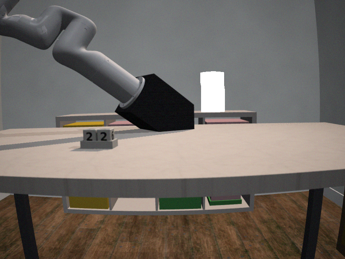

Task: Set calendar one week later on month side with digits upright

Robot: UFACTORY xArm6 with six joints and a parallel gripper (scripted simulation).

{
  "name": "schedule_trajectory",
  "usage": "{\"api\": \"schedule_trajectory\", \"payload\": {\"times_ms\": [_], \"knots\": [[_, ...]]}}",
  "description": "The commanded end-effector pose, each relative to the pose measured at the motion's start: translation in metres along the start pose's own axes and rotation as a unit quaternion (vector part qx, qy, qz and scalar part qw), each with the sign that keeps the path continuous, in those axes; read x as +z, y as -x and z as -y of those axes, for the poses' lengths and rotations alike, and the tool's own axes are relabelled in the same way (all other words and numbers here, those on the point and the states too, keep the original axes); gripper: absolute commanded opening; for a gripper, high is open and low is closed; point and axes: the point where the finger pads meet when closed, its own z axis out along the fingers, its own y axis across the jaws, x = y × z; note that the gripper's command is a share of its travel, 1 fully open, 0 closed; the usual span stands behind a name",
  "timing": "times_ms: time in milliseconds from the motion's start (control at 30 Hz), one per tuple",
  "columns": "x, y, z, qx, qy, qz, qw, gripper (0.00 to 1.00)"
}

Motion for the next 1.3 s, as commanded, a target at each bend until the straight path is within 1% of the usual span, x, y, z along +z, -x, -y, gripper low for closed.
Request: {"api": "schedule_trajectory", "payload": {"times_ms": [0,567,667,733,800,833,867,900,933,967,1000,1100,1133,1167,1233,1267], "knots": [[0.000,0.000,0.000,0.000,0.000,0.000,1.000,1.00],[0.000,0.000,0.000,0.000,0.000,0.001,1.000,1.00],[0.000,0.008,-0.005,-0.009,-0.008,0.008,1.000,1.00],[0.002,0.024,-0.016,-0.029,-0.024,0.024,0.999,1.00],[0.005,0.049,-0.036,-0.063,-0.049,0.048,0.996,1.00],[0.005,0.049,-0.036,-0.063,-0.049,0.048,0.996,1.00],[0.008,0.063,-0.049,-0.085,-0.065,0.063,0.992,1.00],[0.008,0.063,-0.049,-0.085,-0.065,0.063,0.992,1.00],[0.013,0.079,-0.065,-0.112,-0.082,0.080,0.987,1.00],[0.013,0.079,-0.065,-0.112,-0.082,0.080,0.987,1.00],[0.017,0.093,-0.080,-0.138,-0.098,0.094,0.981,1.00],[0.018,0.096,-0.082,-0.143,-0.101,0.097,0.980,1.00],[0.025,0.112,-0.103,-0.177,-0.119,0.114,0.970,1.00],[0.031,0.121,-0.115,-0.199,-0.131,0.125,0.963,1.00],[0.034,0.127,-0.124,-0.214,-0.138,0.131,0.958,1.00],[0.034,0.127,-0.124,-0.214,-0.138,0.131,0.958,1.00]]}}
